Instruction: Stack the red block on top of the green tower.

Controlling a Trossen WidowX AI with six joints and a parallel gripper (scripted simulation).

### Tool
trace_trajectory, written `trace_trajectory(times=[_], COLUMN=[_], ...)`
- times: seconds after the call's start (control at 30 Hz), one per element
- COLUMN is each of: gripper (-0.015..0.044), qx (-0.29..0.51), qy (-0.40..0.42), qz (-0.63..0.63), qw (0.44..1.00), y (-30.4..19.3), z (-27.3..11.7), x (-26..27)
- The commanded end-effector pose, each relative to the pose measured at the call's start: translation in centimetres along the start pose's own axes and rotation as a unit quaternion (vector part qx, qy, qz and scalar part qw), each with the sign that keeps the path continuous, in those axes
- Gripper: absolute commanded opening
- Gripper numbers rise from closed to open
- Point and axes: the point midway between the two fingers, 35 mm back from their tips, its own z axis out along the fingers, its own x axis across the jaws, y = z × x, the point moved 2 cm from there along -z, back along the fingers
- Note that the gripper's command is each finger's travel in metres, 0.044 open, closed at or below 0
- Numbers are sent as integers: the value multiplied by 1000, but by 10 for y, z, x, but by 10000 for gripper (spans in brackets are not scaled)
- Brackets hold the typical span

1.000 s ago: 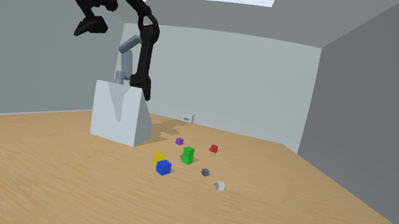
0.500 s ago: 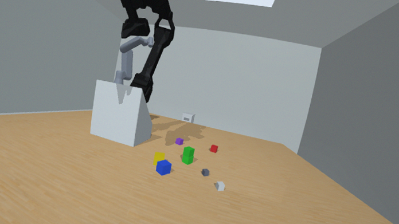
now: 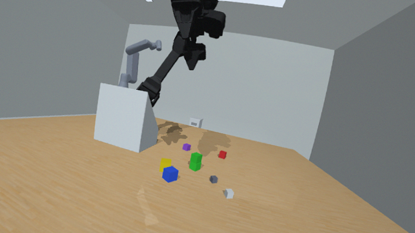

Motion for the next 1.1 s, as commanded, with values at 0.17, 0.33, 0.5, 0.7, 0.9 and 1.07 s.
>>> trace_trajectory(times=[0.17, 0.33, 0.5, 0.7, 0.9, 1.07], gripper=[440, 440, 440, 440, 440, 440], qx=[-1, 9, 19, 40, 71, 105], qy=[44, 71, 101, 139, 176, 204], qz=[29, 48, 63, 83, 103, 120], qw=[999, 996, 993, 986, 976, 966], y=[54, 78, 100, 118, 127, 128], z=[27, 44, 59, 75, 89, 99], x=[58, 97, 140, 195, 252, 301])
